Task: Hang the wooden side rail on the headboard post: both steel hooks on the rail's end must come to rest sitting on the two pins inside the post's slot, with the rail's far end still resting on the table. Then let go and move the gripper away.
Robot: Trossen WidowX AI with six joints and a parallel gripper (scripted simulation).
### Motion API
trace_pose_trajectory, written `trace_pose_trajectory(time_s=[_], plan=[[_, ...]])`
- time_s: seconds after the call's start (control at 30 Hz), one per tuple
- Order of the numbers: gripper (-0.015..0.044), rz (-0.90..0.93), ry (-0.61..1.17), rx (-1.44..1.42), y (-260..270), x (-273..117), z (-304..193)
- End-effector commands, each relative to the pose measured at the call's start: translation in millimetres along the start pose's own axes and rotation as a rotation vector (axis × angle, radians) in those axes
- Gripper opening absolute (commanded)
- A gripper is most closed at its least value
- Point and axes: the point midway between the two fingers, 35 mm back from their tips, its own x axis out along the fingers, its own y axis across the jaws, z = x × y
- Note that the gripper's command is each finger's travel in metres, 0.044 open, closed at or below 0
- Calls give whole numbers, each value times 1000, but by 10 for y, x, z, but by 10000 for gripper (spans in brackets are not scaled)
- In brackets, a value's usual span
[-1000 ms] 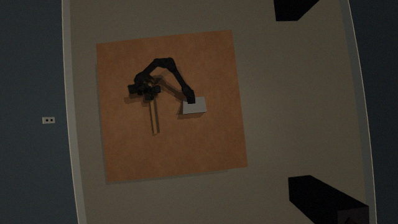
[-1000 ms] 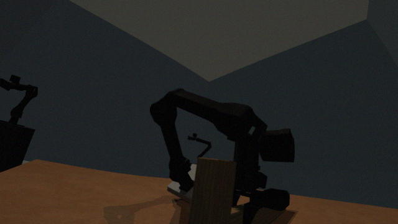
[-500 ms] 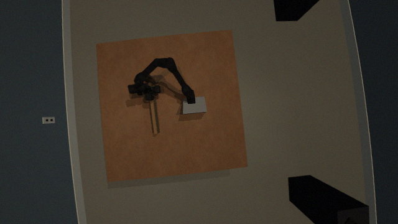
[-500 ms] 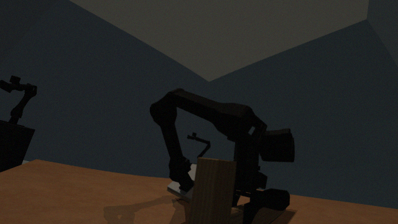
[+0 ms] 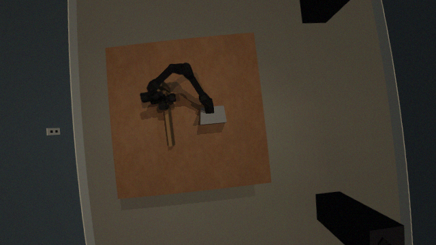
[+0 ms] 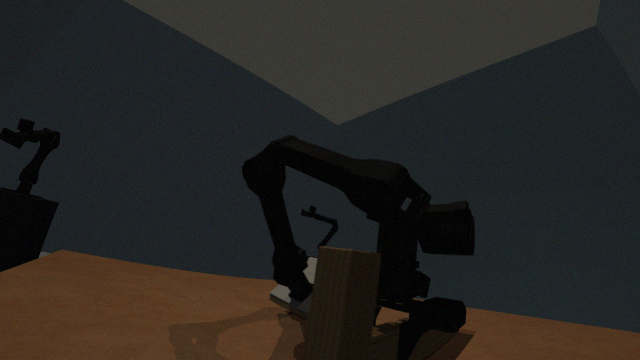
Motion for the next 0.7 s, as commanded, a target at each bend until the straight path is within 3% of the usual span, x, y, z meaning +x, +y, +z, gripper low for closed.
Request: trace_pose_trajectory(time_s=[0.0,0.13,0.67], plan=[[341,0,0,0,-2,-23,1],[440,-3,2,0,-4,-295,5],[440,-3,4,-9,-3,-395,268]])
